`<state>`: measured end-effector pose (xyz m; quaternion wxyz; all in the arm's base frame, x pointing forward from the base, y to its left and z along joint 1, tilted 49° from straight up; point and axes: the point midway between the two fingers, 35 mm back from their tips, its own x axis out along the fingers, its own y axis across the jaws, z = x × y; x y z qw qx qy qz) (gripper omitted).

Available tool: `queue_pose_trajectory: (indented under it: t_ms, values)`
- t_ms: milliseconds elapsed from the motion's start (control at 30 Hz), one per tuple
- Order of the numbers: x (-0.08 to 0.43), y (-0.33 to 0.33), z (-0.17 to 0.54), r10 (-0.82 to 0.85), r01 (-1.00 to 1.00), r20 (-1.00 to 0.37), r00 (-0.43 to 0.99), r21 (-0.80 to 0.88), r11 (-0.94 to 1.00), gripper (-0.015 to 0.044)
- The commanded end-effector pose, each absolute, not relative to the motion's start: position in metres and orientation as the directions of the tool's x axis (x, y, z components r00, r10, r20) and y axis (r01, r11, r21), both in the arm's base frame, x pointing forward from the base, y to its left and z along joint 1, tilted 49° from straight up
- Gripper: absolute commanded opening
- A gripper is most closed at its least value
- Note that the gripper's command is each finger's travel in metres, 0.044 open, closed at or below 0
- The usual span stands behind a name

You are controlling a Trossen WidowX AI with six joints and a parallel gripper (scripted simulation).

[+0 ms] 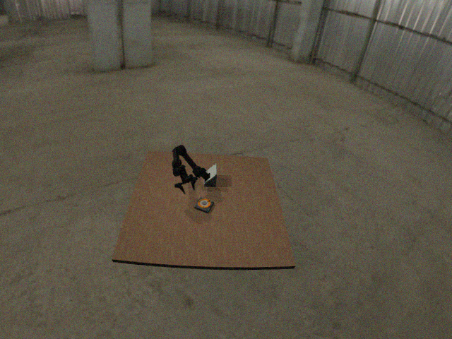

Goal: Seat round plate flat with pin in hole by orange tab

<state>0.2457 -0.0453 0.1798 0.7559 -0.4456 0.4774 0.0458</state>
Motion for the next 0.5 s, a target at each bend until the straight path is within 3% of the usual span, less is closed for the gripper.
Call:
queue_pose_trajectory:
  t_ms: [0, 233, 467]
  values:
    - [0.246, -0.045, 0.179, -0.357, -0.493, -0.766, 0.534, -0.625, 0.605, 0.0374]
    - [0.260, -0.019, 0.134, -0.408, -0.376, -0.859, 0.311, -0.505, 0.777, 0.0190]
    - [0.264, 0.005, 0.097, -0.509, -0.250, -0.849, 0.140, -0.528, 0.812, 0.0006]
